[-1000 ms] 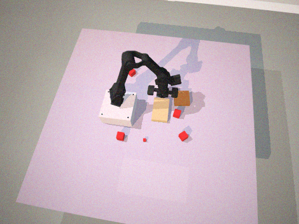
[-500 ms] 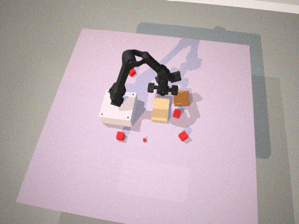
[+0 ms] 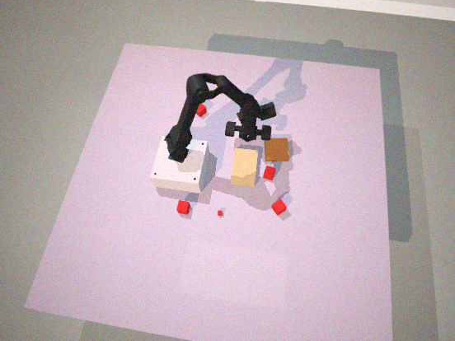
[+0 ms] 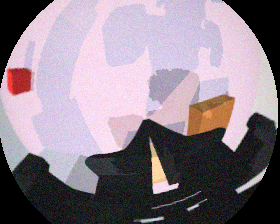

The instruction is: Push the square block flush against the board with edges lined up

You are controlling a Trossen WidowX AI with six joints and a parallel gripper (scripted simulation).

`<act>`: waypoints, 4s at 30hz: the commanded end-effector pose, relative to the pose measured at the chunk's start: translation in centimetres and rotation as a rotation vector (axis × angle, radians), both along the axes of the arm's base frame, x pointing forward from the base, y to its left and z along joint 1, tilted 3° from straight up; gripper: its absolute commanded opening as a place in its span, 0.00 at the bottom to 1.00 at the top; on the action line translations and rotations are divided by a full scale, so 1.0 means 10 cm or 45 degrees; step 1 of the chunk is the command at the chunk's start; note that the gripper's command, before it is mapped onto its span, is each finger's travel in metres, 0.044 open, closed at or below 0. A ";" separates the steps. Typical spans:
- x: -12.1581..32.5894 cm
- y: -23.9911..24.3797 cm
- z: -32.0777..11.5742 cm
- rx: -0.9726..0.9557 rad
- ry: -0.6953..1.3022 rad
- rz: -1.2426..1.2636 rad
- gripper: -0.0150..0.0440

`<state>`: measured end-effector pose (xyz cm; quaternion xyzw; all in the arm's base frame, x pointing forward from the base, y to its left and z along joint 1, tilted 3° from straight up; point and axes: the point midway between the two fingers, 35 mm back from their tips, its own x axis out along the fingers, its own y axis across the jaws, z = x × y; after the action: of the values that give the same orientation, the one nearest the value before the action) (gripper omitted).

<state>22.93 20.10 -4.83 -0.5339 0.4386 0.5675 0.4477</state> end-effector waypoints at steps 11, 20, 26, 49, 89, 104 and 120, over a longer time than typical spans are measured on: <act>0.06 -0.05 0.53 0.003 -0.007 -0.069 0.25; 0.22 -0.23 0.52 -0.009 0.006 -0.467 0.25; 0.31 -0.36 0.52 -0.016 0.015 -0.733 0.25; 0.62 -0.91 0.49 -0.043 0.049 -1.752 0.25; 0.88 -1.98 0.45 -0.080 0.112 -3.522 0.25; 0.89 -2.24 0.16 -0.087 0.128 -3.941 0.25; 0.86 -2.14 -0.11 -0.088 0.132 -3.990 0.25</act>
<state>31.72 -1.66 -5.86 0.4470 0.5619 -0.4363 0.5423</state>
